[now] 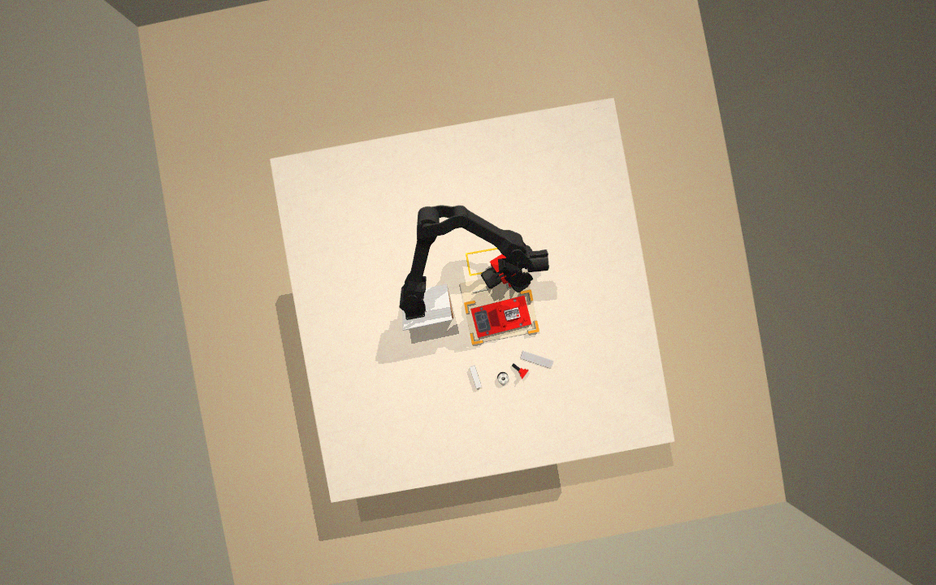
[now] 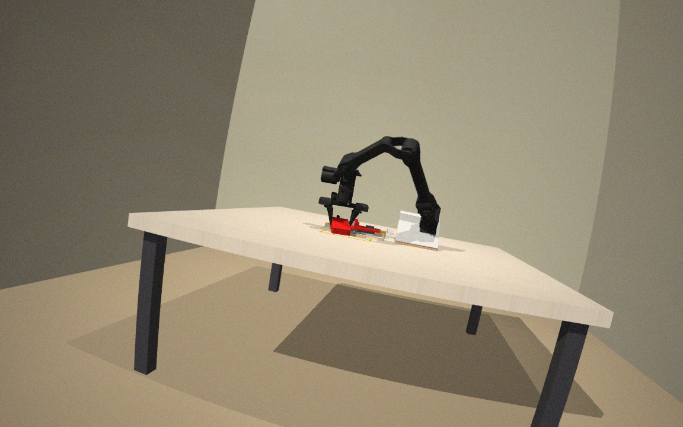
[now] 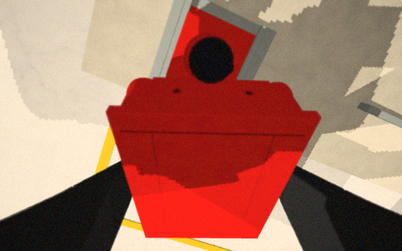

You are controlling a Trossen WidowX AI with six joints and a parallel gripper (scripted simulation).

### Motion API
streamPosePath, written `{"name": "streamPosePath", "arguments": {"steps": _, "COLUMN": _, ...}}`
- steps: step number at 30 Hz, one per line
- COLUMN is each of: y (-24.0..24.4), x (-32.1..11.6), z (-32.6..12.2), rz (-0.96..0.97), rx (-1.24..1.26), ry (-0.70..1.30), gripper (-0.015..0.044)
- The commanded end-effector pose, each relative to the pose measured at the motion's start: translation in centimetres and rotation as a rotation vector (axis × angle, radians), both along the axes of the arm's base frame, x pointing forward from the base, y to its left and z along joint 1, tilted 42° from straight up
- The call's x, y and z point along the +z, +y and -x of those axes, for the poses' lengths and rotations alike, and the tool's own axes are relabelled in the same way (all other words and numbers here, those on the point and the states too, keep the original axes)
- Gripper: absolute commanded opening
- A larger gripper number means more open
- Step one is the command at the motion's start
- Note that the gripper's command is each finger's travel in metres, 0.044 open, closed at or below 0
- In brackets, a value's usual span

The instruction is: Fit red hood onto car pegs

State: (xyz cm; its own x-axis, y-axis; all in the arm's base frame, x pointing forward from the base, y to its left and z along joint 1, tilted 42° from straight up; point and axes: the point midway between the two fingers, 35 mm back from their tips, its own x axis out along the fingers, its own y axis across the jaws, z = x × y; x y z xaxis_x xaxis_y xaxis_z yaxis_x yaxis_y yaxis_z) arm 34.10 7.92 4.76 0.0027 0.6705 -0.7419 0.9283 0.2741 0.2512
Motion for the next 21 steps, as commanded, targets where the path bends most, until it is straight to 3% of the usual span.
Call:
{"name": "streamPosePath", "arguments": {"steps": 1, "y": -0.1, "x": 0.1, "z": 0.0, "rz": 0.000, "rx": 0.000, "ry": 0.000, "gripper": 0.0196}}
{"name": "streamPosePath", "arguments": {"steps": 9, "y": -1.2, "x": 1.3, "z": 0.0, "rz": 0.001, "rx": 0.000, "ry": 0.000, "gripper": 0.0000}}
{"name": "streamPosePath", "arguments": {"steps": 21, "y": -4.1, "x": 4.5, "z": 0.0, "rz": 0.003, "rx": 0.000, "ry": 0.001, "gripper": 0.0000}}
